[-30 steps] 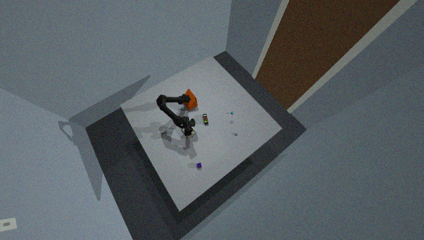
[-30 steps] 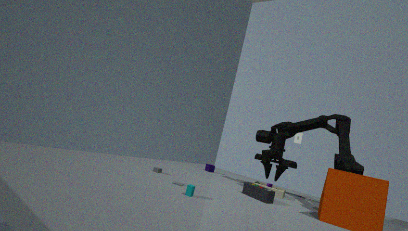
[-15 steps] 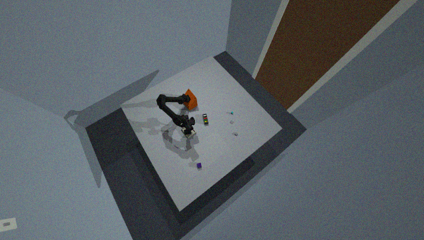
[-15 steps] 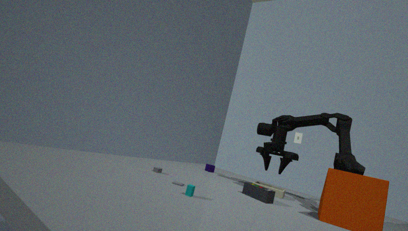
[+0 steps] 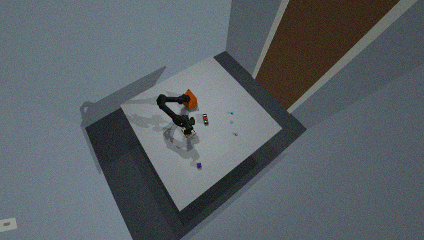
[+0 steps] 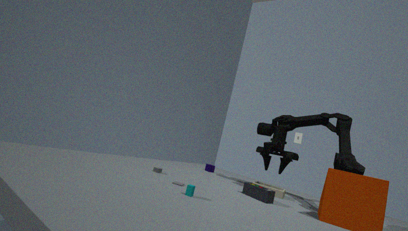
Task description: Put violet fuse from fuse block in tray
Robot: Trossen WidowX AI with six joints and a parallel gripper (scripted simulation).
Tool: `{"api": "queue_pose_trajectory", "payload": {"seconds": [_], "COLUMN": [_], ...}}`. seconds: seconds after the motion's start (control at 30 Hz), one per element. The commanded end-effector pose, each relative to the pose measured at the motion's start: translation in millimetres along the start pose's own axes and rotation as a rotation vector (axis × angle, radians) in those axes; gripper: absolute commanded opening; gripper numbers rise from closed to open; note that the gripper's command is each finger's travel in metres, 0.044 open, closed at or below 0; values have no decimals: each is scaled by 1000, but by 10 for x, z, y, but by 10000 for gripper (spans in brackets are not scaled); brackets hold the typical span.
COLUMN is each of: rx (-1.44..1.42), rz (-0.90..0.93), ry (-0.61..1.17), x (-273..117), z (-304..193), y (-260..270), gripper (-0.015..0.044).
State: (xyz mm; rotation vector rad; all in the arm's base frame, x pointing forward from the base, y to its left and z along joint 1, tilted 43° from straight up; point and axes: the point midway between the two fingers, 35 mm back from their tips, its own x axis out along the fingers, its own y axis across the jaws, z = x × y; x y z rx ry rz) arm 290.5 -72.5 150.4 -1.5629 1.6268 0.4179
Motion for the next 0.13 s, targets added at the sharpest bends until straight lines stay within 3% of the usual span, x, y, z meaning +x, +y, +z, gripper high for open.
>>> {"api": "queue_pose_trajectory", "payload": {"seconds": [0.0, 0.1], "rx": [0, 0], "rz": [0, 0], "ry": [0, 0], "x": [2, 2], "z": [0, 0], "y": [0, 0], "gripper": [330, 330]}}
